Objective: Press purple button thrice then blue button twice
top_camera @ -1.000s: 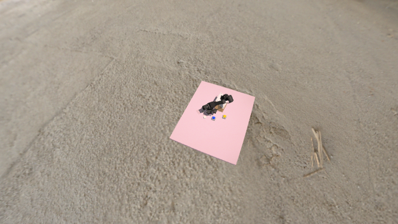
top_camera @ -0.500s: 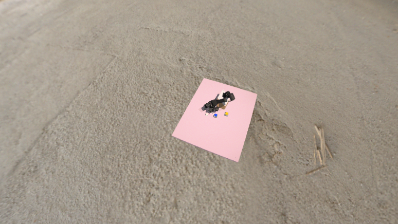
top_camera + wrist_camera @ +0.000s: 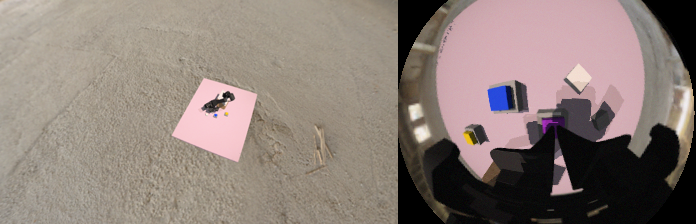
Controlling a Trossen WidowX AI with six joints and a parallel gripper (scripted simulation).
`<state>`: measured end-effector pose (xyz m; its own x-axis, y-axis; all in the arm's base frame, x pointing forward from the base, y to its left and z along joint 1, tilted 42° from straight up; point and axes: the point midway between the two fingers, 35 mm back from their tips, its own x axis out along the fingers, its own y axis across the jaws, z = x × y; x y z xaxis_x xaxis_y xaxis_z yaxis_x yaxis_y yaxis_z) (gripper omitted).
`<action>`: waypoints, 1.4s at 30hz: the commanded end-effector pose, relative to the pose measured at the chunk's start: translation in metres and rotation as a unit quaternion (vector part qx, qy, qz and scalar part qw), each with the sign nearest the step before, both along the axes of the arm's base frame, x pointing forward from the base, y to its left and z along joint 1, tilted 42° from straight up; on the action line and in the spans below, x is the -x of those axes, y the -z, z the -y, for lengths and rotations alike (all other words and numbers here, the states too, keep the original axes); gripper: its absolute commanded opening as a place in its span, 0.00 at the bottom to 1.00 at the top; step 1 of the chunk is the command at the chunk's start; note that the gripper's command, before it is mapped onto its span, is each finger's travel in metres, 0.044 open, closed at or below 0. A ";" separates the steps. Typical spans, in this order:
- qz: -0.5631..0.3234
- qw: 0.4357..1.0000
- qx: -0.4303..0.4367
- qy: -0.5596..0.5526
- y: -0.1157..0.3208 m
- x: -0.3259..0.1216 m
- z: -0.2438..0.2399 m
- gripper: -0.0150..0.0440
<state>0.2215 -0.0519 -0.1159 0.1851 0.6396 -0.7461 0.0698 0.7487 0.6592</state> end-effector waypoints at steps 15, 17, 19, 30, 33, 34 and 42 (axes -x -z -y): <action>-0.003 1.000 -0.003 0.000 -0.016 0.005 0.012 0.29; -0.003 1.000 -0.003 0.000 -0.013 0.004 0.010 0.29; -0.003 1.000 -0.003 0.000 -0.011 0.004 0.008 0.29; -0.003 1.000 -0.004 0.000 0.000 0.002 -0.003 0.29; -0.003 1.000 -0.004 0.000 0.000 0.002 -0.003 0.29; -0.003 1.000 -0.004 0.000 0.000 0.002 -0.003 0.29; -0.003 1.000 -0.004 0.000 0.000 0.002 -0.003 0.29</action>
<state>0.2215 -0.0520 -0.1160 0.1853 0.6396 -0.7461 0.0698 0.7487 0.6592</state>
